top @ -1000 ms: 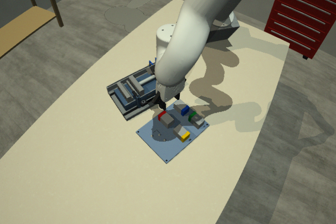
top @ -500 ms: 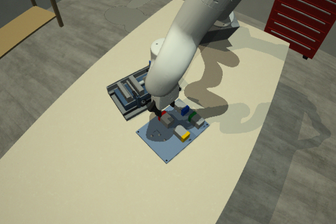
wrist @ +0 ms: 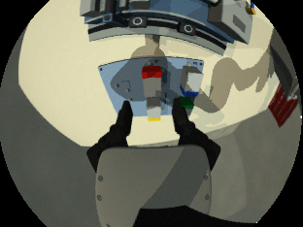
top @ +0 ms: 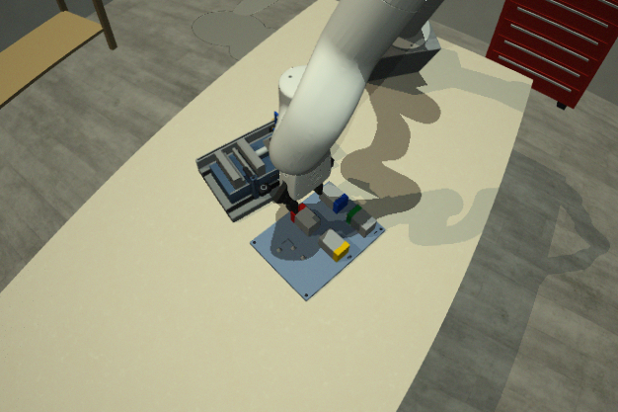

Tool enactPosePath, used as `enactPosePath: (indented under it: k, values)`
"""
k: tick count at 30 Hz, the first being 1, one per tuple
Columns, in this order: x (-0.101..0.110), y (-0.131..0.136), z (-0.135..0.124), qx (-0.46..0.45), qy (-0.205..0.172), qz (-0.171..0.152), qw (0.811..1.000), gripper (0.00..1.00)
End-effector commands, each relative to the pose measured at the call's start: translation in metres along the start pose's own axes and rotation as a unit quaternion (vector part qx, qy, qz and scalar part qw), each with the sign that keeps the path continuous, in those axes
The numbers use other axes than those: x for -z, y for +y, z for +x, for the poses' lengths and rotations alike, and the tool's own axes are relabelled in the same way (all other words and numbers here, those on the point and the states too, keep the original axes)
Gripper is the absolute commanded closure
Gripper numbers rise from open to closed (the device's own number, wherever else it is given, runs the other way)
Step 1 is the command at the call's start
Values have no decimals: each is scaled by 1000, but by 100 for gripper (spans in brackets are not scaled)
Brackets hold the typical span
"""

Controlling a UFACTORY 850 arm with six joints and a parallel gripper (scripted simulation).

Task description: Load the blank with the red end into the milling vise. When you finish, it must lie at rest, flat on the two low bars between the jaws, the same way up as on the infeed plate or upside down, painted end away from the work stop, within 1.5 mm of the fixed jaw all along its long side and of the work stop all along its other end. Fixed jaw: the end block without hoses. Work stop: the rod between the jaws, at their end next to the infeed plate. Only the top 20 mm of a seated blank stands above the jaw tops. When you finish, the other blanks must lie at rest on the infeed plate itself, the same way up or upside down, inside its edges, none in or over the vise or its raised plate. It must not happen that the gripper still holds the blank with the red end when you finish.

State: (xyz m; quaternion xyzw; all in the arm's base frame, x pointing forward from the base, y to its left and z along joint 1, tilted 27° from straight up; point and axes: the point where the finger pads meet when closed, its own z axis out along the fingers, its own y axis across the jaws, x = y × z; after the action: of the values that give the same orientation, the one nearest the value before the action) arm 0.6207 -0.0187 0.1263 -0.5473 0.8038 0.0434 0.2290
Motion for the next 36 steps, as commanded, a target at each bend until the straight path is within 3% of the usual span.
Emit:
enactPosePath:
  k: [1, 36]
  values:
    - [1, -1, 0, 0, 0, 1, 1000, 30]
    - [8, 1, -2, 0, 0, 1, 1000, 30]
